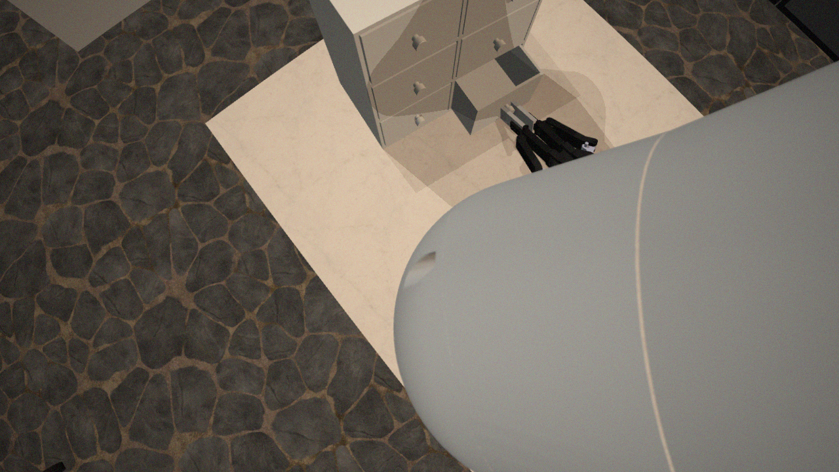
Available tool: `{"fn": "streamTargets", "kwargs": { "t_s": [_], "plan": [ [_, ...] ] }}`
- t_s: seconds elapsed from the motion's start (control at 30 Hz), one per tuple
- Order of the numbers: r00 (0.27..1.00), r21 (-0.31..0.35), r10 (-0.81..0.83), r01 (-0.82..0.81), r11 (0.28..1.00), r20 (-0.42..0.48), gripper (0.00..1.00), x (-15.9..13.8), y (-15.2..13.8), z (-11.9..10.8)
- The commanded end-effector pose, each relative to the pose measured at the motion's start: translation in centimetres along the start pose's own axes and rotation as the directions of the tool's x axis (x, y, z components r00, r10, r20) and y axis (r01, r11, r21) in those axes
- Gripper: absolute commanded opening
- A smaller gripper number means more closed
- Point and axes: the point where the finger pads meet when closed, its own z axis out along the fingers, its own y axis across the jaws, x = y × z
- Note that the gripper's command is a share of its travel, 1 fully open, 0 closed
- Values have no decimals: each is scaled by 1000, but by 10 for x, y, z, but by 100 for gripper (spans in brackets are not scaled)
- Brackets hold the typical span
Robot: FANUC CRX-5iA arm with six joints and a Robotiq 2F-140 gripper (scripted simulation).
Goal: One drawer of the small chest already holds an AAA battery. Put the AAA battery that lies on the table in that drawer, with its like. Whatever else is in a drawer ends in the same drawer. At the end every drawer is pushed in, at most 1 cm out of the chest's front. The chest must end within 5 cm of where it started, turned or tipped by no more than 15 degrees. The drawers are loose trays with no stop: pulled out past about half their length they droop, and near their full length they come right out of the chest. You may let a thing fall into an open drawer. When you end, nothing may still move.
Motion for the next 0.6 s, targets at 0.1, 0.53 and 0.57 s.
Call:
{"fn": "streamTargets", "kwargs": {
  "t_s": [0.1,0.53,0.57],
  "plan": [
    [1000,0,0,0,1000,0,8,0,0,0],
    [1000,0,0,0,1000,0,18,0,0,0],
    [1000,0,0,0,1000,0,18,0,0,0]
  ]
}}
